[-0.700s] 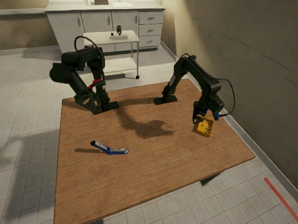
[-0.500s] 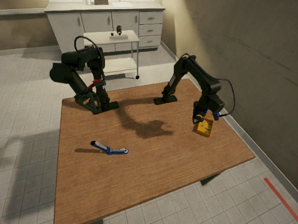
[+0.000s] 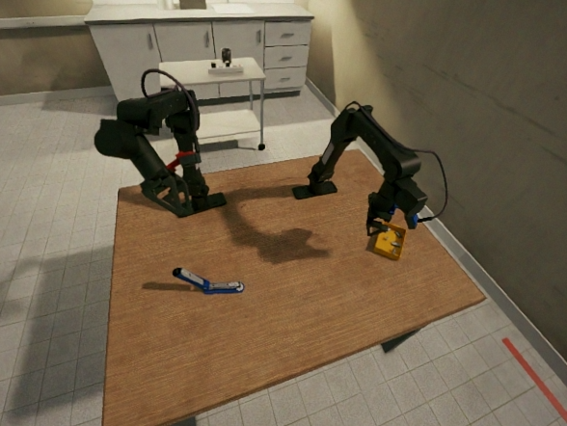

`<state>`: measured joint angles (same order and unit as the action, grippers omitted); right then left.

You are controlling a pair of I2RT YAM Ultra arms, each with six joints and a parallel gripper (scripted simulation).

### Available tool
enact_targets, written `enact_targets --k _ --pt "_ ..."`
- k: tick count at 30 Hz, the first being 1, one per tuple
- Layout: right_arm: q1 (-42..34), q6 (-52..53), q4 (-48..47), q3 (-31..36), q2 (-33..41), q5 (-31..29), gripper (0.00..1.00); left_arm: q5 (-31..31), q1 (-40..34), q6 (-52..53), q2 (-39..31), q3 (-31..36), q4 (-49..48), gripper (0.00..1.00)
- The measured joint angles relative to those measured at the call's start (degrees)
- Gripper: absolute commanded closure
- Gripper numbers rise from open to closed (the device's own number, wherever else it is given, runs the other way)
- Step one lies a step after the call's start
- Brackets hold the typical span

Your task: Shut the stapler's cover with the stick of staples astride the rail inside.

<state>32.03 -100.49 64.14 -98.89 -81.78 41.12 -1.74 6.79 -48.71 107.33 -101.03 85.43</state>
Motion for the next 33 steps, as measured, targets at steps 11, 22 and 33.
enact_targets --k 11,22,33 --pt "-5.40 13.57 -5.99 10.27 3.06 -9.66 0.00 0.85 -11.74 5.66 -10.36 11.15 -14.12 0.00" --pt "-12.55 29.29 -10.93 19.21 6.14 -20.04 0.00 2.01 -23.98 12.09 -23.71 25.18 -30.82 0.00" --pt "-19.10 46.56 -13.94 25.57 6.16 -29.97 0.00 3.48 -35.47 18.84 -36.87 38.12 -49.00 0.00"
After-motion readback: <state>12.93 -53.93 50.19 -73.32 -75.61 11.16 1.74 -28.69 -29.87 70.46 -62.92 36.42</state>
